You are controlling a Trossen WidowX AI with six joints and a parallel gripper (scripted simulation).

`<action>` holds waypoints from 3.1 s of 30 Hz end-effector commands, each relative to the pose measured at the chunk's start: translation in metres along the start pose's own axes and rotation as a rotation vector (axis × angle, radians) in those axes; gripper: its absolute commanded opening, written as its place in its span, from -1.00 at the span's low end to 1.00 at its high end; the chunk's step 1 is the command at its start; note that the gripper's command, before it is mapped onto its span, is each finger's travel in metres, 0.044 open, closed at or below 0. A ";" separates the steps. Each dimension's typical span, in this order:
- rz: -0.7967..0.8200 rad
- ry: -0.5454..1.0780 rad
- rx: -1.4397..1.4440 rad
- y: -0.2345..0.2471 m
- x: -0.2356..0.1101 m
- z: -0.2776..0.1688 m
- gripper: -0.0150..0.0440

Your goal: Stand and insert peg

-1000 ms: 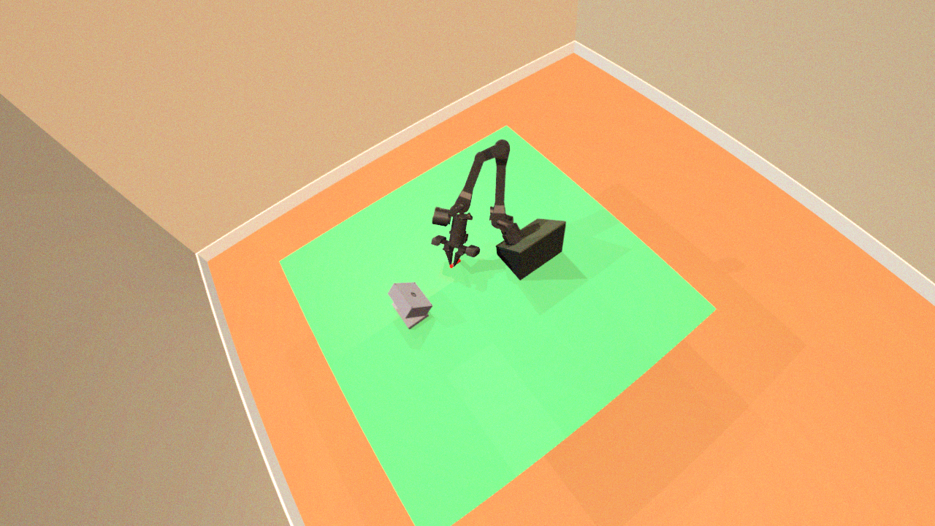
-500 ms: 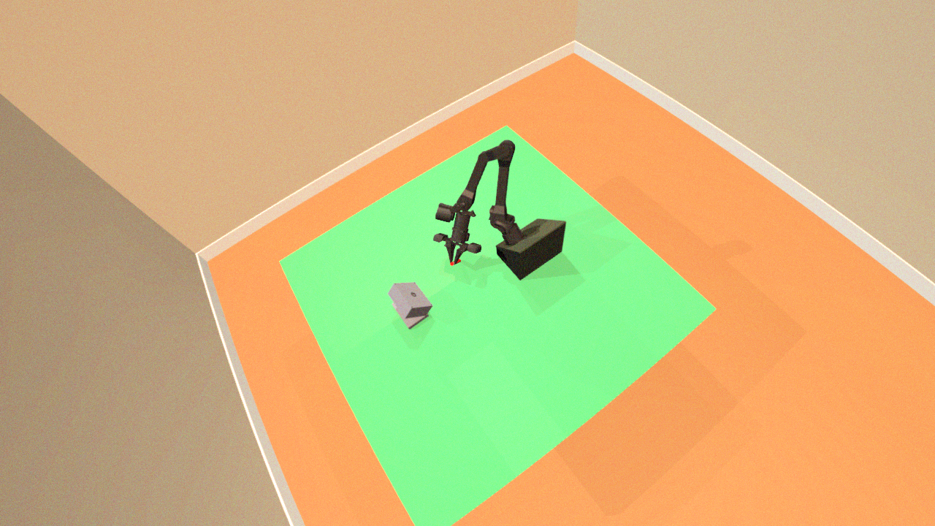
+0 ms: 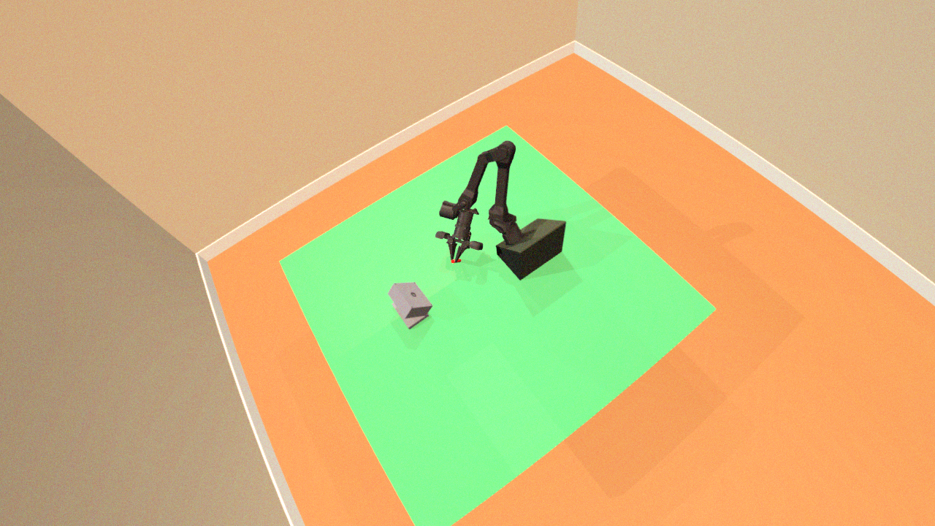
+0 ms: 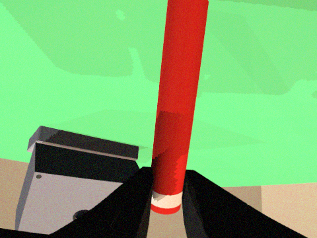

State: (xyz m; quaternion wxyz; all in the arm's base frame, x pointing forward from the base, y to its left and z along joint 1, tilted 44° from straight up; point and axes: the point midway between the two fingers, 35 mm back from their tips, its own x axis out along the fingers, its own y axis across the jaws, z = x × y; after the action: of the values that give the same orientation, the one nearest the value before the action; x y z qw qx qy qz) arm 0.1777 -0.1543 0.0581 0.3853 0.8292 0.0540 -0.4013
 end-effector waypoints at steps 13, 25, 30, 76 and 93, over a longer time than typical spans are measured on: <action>-0.004 0.137 -0.003 -0.001 -0.009 0.005 -0.33; -0.005 0.241 -0.004 -0.001 -0.015 0.010 -0.33; -0.005 0.284 -0.004 -0.002 -0.017 0.013 -0.33; -0.006 0.332 0.012 -0.003 -0.025 0.023 -0.33; -0.004 0.346 0.014 -0.005 -0.027 0.027 -0.33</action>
State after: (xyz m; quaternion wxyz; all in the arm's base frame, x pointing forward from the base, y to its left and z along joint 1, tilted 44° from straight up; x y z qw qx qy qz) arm 0.1418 -0.1615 0.0646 0.3638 0.8888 0.1185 -0.2523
